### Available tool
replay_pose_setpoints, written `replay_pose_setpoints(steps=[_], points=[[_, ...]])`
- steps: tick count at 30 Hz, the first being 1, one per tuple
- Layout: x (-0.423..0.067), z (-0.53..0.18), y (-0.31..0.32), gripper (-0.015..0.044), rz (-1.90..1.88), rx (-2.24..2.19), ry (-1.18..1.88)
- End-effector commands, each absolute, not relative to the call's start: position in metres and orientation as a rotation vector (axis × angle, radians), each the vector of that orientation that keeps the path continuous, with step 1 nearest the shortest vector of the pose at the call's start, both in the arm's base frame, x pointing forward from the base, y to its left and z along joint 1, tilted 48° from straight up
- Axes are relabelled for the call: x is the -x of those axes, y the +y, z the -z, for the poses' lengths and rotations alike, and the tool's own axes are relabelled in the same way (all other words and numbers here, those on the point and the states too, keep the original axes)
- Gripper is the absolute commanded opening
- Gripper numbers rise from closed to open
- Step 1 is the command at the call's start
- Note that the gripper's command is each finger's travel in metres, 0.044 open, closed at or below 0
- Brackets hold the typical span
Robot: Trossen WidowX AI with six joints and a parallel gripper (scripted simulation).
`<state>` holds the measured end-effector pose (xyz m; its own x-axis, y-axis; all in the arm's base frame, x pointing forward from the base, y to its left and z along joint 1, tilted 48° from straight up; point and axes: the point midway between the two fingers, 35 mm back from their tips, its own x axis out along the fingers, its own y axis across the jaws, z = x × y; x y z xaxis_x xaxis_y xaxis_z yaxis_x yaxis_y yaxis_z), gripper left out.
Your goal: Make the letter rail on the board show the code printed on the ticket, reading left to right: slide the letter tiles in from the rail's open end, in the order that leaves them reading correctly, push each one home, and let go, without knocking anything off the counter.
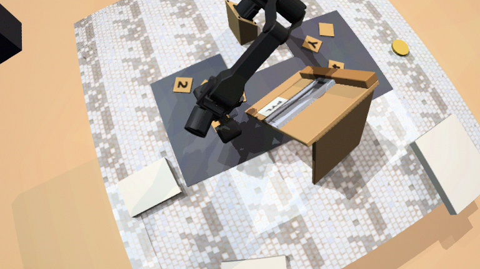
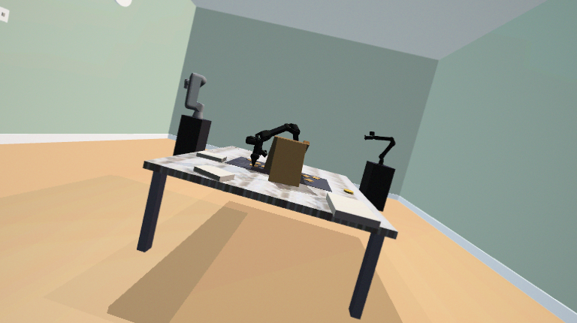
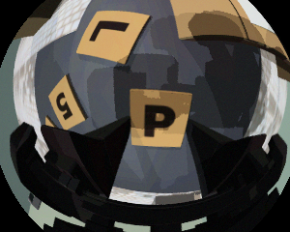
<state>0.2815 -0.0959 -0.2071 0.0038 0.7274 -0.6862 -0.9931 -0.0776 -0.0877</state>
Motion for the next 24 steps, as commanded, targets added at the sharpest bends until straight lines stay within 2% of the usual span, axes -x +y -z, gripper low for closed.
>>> replay_pose_setpoints(steps=[1, 2, 11, 24], points=[[-0.281, 0.207, -0.095, 0.0247, -1.525, 0.676, 0.506], [-0.281, 0.207, -0.095, 0.024, -1.525, 0.676, 0.506], [-0.28, 0.202, -0.101, 0.0004, -1.525, 0.676, 0.507], [-0.279, 0.196, -0.106, 0.0, -1.525, 0.676, 0.507]])
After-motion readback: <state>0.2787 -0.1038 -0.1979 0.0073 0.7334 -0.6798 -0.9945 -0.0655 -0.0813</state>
